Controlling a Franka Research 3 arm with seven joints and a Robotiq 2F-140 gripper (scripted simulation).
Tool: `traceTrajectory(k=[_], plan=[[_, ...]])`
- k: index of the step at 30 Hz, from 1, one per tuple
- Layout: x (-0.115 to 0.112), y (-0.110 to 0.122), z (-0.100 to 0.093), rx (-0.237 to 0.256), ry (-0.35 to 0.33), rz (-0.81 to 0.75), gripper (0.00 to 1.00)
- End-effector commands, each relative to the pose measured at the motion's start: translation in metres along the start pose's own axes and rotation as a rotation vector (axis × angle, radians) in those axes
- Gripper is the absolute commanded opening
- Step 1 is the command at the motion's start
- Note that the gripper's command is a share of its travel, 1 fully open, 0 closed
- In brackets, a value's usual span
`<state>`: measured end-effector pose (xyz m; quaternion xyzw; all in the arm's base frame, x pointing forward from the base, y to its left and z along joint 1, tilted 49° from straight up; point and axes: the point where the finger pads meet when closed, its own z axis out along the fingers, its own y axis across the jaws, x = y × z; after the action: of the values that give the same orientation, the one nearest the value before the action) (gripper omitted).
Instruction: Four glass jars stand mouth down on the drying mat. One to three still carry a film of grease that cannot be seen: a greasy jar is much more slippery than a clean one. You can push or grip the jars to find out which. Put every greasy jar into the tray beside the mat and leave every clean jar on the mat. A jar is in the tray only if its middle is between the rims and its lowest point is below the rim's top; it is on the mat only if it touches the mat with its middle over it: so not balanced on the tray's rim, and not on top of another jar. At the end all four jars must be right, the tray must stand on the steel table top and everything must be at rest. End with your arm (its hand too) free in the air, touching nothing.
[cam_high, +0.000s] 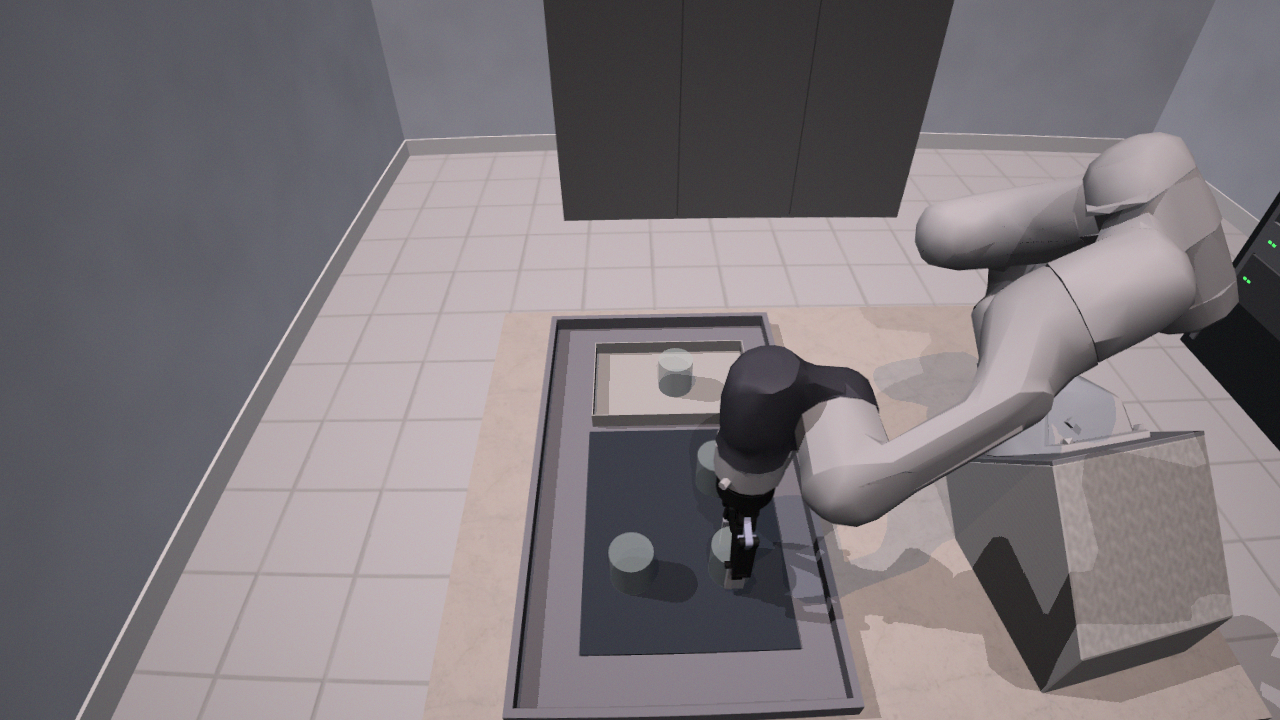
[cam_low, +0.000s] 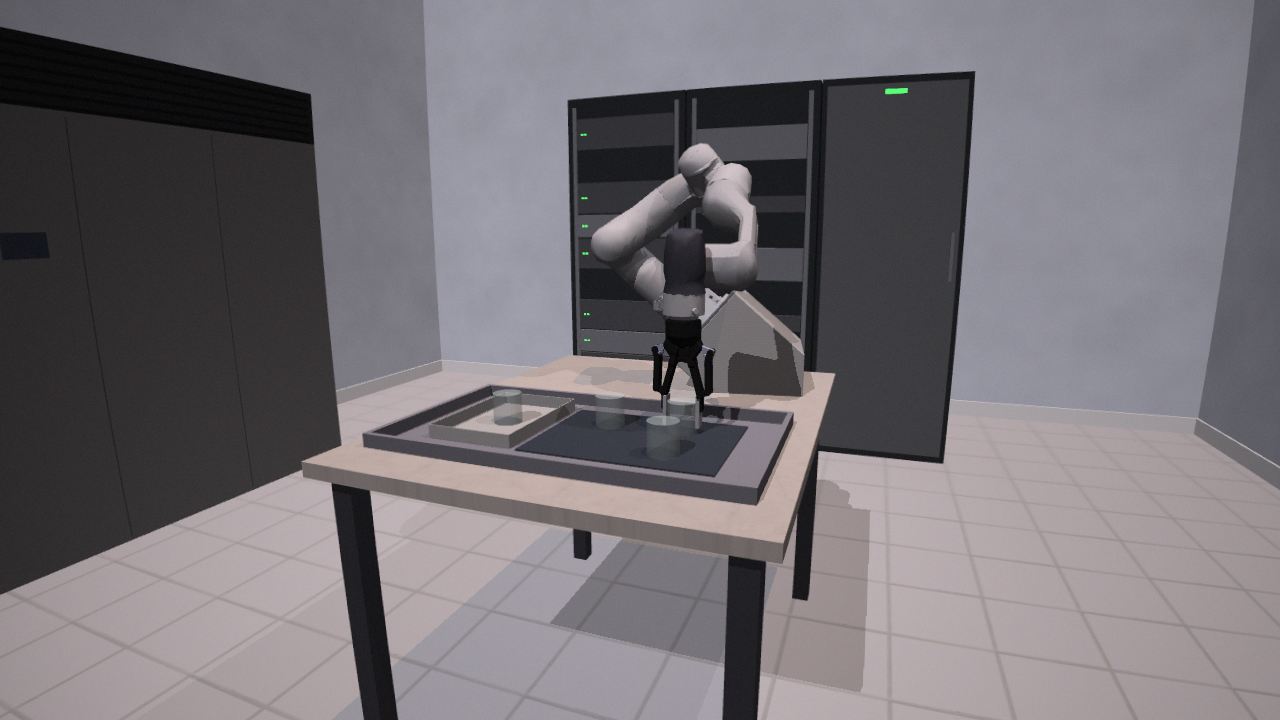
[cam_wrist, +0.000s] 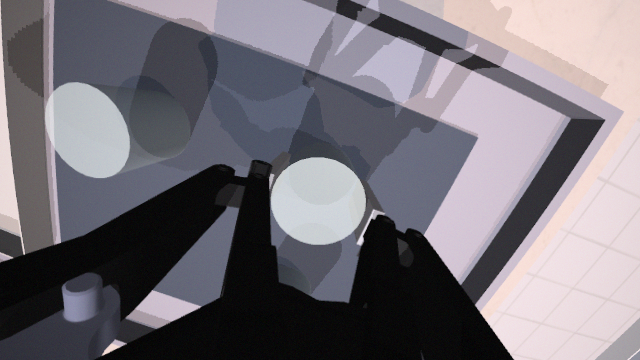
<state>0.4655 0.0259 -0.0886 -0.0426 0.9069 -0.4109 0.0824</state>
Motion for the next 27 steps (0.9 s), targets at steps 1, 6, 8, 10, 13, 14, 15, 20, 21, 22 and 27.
traceTrajectory(k=[1,6,8,10,13,14,15,20,21,22,27], plan=[[-0.0005,0.0007,0.0007,-0.003,-0.001,-0.003,0.41],[-0.0005,0.0007,0.0007,-0.003,-0.001,-0.003,0.41],[-0.0005,0.0007,0.0007,-0.003,-0.001,-0.003,0.38],[-0.0005,0.0007,0.0007,-0.003,-0.001,-0.003,0.38],[-0.0005,0.0007,0.0007,-0.003,-0.001,-0.003,0.38],[-0.0005,0.0007,0.0007,-0.003,-0.001,-0.003,0.38],[-0.0005,0.0007,0.0007,-0.003,-0.001,-0.003,0.38],[-0.0005,0.0007,0.0007,-0.003,-0.001,-0.003,0.38],[-0.0005,0.0007,0.0007,-0.003,-0.001,-0.003,0.38],[-0.0005,0.0007,0.0007,-0.003,-0.001,-0.003,0.38],[-0.0005,0.0007,0.0007,-0.003,-0.001,-0.003,0.35]])
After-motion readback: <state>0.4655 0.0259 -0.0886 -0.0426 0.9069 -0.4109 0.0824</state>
